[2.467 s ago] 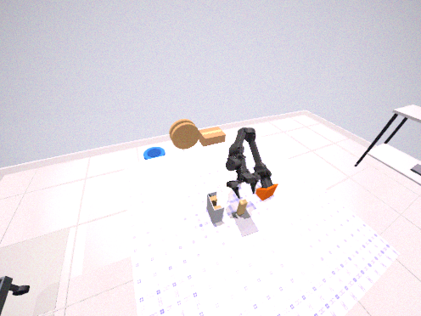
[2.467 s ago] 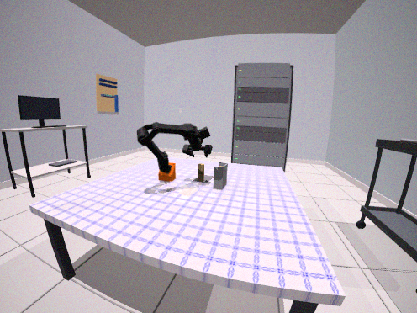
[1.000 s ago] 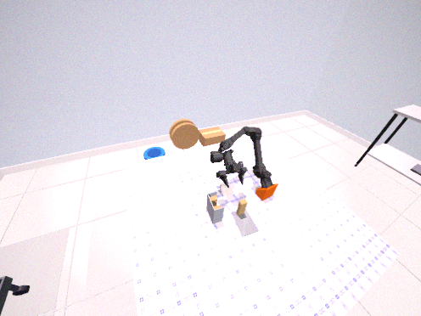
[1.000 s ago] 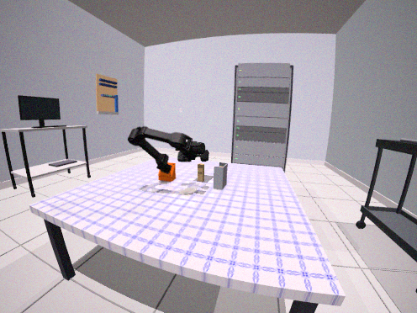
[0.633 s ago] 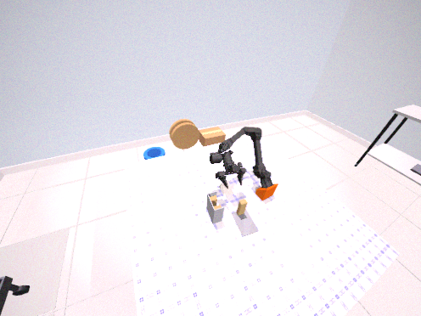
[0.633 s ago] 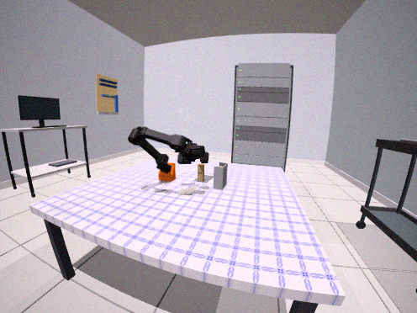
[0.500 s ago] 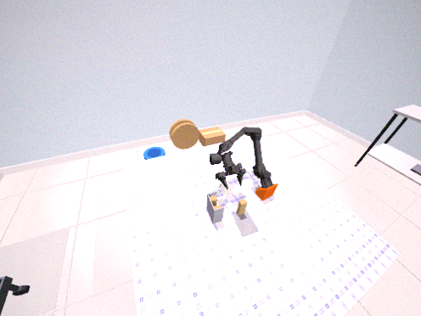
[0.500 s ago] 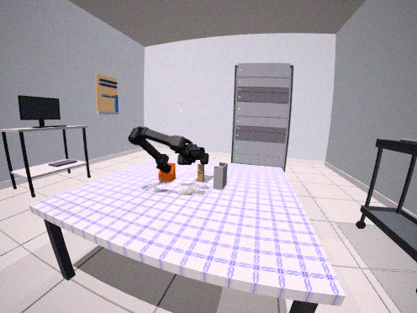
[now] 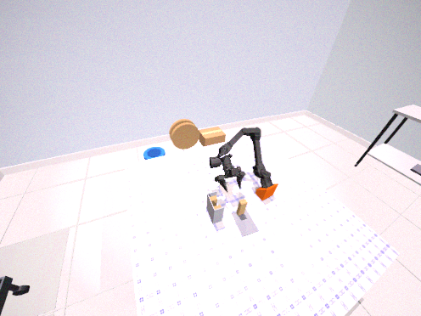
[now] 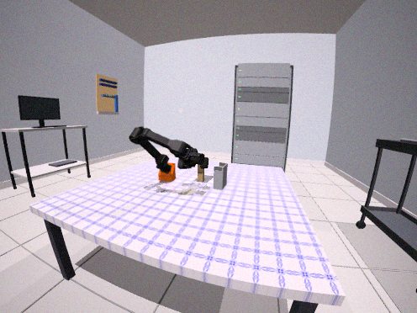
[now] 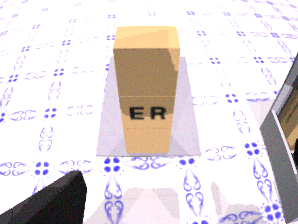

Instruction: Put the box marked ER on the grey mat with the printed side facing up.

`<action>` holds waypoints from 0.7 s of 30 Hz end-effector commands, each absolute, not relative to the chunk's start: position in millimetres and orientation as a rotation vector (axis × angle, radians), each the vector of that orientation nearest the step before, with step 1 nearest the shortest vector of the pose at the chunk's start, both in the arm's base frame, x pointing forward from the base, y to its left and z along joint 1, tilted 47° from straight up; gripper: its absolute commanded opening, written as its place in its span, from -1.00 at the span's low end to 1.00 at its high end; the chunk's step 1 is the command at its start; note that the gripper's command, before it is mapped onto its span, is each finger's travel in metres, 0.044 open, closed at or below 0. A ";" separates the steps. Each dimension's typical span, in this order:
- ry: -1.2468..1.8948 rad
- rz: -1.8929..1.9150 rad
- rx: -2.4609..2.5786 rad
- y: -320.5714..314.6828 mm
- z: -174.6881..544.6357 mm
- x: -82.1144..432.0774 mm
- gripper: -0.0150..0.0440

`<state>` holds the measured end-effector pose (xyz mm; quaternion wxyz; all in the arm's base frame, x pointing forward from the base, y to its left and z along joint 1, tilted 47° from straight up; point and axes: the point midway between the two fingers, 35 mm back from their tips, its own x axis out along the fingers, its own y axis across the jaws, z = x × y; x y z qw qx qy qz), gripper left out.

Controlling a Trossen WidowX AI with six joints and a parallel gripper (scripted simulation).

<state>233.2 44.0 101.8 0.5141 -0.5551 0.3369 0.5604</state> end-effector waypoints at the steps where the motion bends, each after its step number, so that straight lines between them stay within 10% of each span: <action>1: 0.812 1.356 -1.329 41.1 96.4 233.2 1.00; 21: 0.812 1.356 -1.329 38.0 66.9 240.0 1.00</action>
